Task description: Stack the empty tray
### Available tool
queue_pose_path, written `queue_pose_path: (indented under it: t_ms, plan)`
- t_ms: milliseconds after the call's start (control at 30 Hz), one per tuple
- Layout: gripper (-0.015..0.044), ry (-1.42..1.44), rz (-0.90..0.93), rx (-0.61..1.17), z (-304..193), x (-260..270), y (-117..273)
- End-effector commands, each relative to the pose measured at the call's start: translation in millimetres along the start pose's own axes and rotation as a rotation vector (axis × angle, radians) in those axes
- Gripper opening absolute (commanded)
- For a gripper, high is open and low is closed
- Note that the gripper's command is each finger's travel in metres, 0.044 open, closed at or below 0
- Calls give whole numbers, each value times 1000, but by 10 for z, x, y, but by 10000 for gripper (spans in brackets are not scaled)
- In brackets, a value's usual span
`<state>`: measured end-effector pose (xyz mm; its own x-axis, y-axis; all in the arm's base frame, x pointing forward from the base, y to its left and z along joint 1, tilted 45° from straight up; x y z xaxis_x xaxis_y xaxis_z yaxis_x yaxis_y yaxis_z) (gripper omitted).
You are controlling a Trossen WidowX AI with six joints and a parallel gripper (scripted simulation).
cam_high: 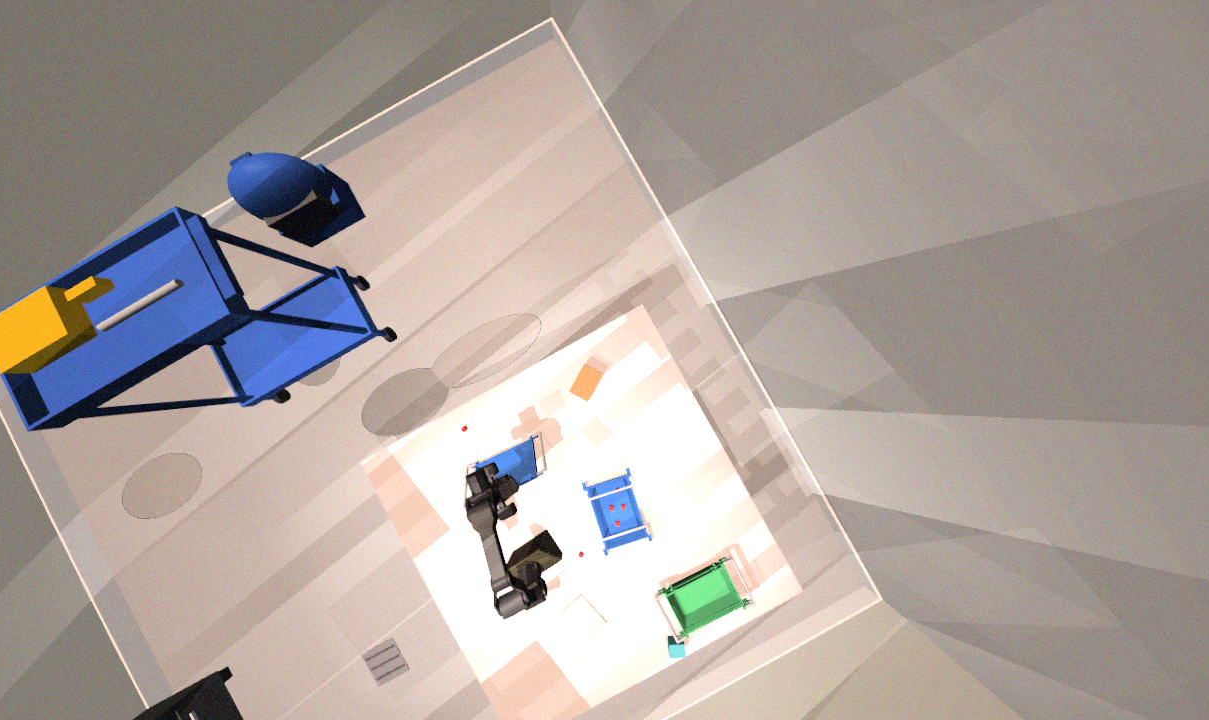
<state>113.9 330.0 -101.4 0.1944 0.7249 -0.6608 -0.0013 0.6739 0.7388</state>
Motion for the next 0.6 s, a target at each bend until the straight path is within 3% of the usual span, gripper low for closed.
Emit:
queue_pose_path:
  t_ms: [0,433,567]
  plan:
    - [0,8,-4,-4,1,-71,-15]
    - [0,8,-6,-4,9,-247,-17]
    - [0,8,-5,-3,8,-216,152]
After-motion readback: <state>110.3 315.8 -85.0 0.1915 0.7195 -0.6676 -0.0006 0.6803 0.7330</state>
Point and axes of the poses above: the point midway between the two fingers, 35 mm back from their tips, its own y axis back along the fingers, its own x axis across the jaws, z = x × y, the point moved 9 cm from there along y, back along the fingers, and after that the axes turned 2 degrees about -y, right-handed, at the moved point
